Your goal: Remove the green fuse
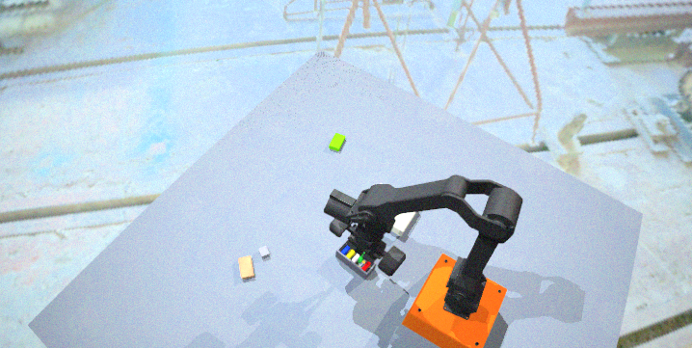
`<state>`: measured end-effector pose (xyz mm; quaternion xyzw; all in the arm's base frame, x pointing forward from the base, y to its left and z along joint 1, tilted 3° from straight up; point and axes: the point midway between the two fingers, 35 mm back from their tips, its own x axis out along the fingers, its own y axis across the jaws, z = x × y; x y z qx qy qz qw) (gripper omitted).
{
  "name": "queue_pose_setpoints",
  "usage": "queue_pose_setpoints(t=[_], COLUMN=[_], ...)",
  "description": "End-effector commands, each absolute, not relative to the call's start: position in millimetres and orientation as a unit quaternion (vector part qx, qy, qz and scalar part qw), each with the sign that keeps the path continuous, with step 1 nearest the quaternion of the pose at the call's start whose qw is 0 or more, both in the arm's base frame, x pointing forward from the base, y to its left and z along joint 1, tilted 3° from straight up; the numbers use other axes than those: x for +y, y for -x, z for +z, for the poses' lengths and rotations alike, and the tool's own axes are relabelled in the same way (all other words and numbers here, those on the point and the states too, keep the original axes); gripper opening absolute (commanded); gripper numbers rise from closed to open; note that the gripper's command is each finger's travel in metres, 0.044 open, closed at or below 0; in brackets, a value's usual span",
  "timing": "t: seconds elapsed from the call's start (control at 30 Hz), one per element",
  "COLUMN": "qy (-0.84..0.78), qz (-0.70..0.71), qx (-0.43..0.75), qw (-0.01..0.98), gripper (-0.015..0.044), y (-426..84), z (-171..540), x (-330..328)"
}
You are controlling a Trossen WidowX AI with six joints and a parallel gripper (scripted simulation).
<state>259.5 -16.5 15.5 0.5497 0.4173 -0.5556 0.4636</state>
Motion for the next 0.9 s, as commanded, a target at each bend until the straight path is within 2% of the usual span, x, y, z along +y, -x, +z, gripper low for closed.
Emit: queue_pose_setpoints(t=[0.0,0.53,0.87], qy=[-0.553,-0.553,-0.553], qz=[-0.554,-0.554,-0.554], qx=[0.415,0.415,0.415], qw=[0.463,0.463,0.464], gripper=[0.0000,0.0000,0.0000], y=[-260,-260,-271], z=[21,39,43], x=[-16,-16,-60])
